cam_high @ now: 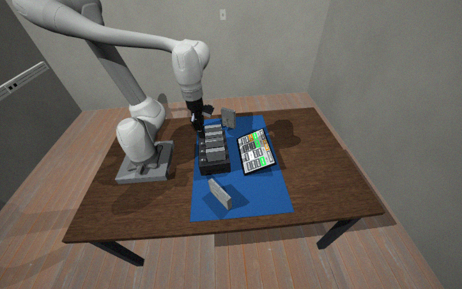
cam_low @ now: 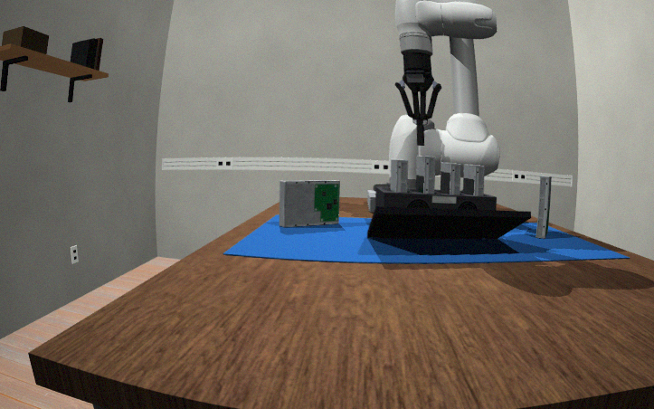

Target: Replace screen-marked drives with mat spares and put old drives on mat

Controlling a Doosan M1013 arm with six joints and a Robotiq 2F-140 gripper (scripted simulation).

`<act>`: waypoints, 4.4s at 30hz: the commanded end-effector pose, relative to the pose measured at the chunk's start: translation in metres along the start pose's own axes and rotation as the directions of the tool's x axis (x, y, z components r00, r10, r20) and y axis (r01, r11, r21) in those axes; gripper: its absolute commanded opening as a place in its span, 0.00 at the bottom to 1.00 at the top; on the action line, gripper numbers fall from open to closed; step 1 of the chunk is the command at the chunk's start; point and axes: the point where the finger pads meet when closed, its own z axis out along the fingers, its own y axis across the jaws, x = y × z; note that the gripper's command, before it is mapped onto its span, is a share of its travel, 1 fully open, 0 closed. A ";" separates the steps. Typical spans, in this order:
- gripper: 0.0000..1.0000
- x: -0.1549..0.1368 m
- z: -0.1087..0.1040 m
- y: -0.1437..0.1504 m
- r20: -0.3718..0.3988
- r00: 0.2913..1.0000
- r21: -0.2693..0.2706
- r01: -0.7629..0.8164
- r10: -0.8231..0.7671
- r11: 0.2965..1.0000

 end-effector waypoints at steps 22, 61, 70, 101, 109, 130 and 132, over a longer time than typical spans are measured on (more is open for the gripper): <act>0.89 0.057 0.001 -0.020 -0.019 0.344 -0.006 -0.939 0.939 0.344; 0.89 0.057 0.002 -0.020 -0.019 0.343 -0.006 -0.939 0.939 0.343; 0.89 0.057 0.004 -0.020 -0.019 0.338 -0.006 -0.941 0.941 0.338; 0.89 0.057 0.020 -0.021 -0.019 0.334 -0.006 -0.943 0.942 0.334; 0.89 0.058 0.022 -0.021 -0.019 0.334 -0.006 -0.943 0.942 0.334; 0.89 0.058 0.022 -0.021 -0.019 0.334 -0.006 -0.943 0.942 0.334; 0.89 0.058 0.022 -0.021 -0.019 0.334 -0.006 -0.943 0.942 0.334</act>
